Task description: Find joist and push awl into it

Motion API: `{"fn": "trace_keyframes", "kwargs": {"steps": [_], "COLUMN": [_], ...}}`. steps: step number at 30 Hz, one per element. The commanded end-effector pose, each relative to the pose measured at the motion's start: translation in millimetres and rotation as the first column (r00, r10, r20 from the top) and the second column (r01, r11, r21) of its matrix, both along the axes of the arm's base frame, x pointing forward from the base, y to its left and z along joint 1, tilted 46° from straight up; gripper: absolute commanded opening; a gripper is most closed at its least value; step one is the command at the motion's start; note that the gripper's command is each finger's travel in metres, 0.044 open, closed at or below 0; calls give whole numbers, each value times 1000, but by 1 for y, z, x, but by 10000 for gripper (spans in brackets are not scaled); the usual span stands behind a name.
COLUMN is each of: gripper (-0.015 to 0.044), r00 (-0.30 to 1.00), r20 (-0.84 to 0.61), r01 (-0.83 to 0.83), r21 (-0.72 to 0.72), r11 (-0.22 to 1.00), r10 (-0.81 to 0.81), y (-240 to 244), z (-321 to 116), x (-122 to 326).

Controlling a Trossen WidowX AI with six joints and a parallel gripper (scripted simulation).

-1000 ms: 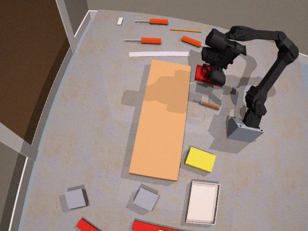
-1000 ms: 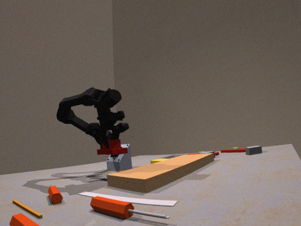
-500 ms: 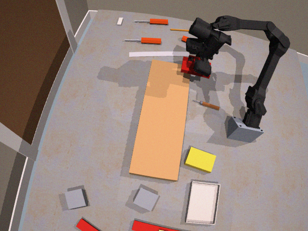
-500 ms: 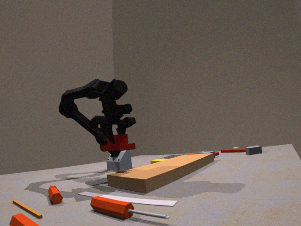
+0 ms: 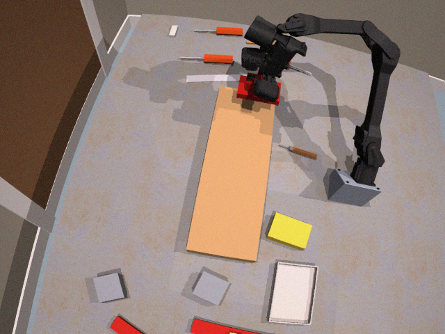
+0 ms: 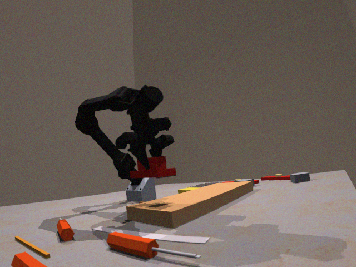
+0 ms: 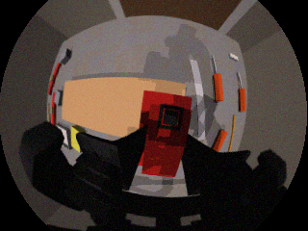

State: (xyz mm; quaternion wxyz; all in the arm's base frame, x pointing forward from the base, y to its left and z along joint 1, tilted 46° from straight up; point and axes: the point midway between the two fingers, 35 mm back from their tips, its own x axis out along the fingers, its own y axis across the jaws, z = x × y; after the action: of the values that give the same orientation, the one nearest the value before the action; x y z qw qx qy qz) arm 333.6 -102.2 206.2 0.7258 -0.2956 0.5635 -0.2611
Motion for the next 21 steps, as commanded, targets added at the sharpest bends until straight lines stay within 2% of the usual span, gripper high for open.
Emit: {"fn": "trace_keyframes", "kwargs": {"steps": [1, 21], "gripper": [0, 0], "r00": [1000, 1000], "r20": [-1, -1], "r01": [-12, -11], "r21": [4, 5], "r11": [1000, 1000], "r10": [12, 11], "y": [-2, -20], "z": [0, -16], "x": [18, 19]}}
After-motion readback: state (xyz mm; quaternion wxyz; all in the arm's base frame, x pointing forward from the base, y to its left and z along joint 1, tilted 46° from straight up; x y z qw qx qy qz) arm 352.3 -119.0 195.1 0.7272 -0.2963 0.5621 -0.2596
